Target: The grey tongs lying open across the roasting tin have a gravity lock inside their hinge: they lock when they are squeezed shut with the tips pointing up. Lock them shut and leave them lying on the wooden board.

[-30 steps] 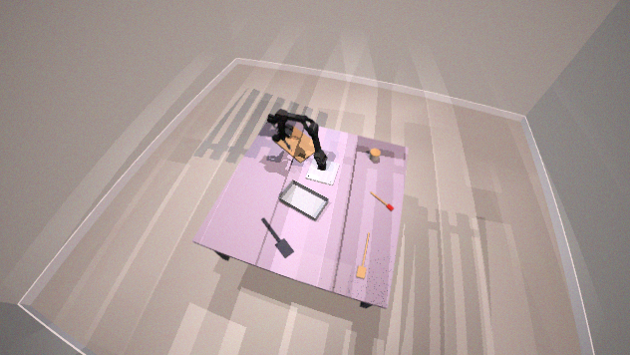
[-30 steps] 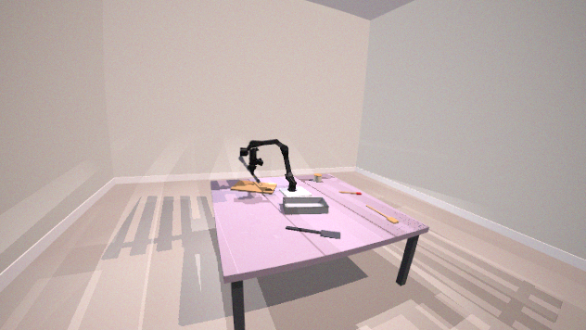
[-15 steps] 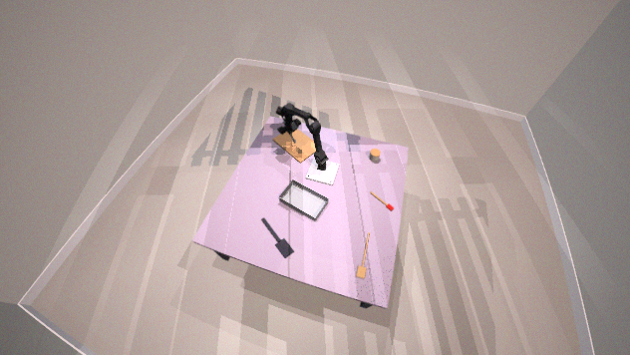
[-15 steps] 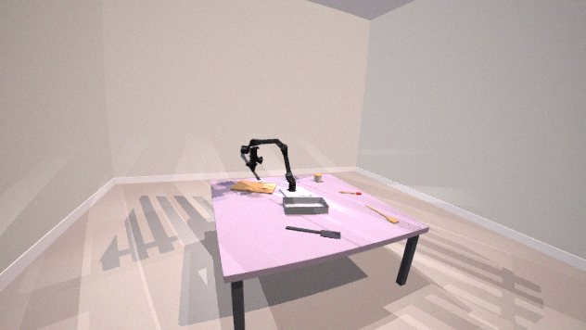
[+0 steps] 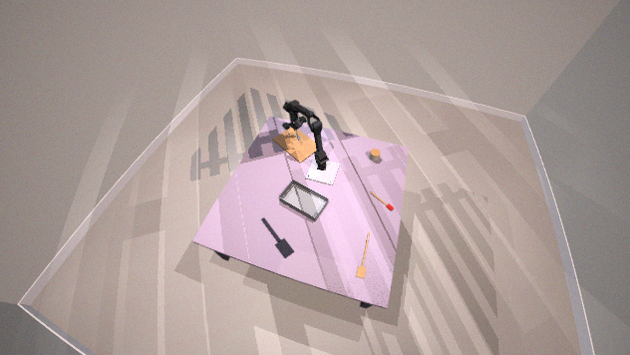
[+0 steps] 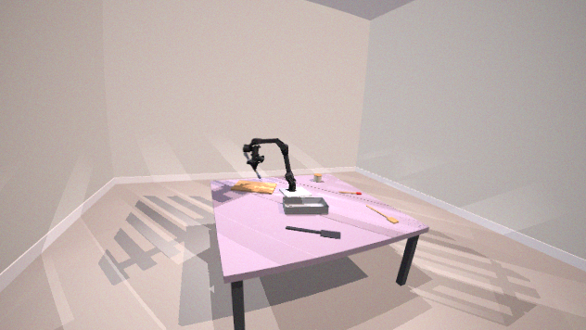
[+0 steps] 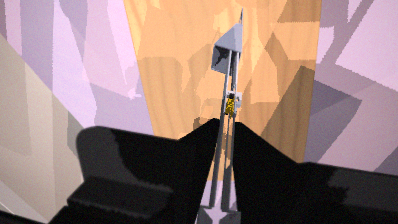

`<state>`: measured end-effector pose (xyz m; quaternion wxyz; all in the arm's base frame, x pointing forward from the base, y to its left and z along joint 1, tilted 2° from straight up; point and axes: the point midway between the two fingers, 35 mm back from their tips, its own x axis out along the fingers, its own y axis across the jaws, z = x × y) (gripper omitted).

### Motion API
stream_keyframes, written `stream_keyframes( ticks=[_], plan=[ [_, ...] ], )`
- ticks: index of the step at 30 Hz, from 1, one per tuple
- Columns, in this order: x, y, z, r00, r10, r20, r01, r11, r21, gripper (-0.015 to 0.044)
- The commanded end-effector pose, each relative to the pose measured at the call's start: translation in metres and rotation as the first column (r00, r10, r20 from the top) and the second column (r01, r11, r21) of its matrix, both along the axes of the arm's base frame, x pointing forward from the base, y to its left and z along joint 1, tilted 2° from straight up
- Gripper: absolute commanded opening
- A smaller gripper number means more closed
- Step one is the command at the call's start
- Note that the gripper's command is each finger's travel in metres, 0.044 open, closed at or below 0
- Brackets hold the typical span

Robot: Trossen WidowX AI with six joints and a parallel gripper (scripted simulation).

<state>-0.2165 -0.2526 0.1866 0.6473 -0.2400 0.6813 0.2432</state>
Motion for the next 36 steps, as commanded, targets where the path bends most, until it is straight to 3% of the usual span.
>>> stream_keyframes(
  ticks=[1,36],
  plan=[
    [-0.001,0.001,0.002,1.000,-0.006,-0.019,0.005,1.000,-0.014,-0.0150],
    [-0.002,-0.009,-0.005,0.891,-0.023,-0.453,-0.138,0.937,-0.320,-0.0150]
  ],
)
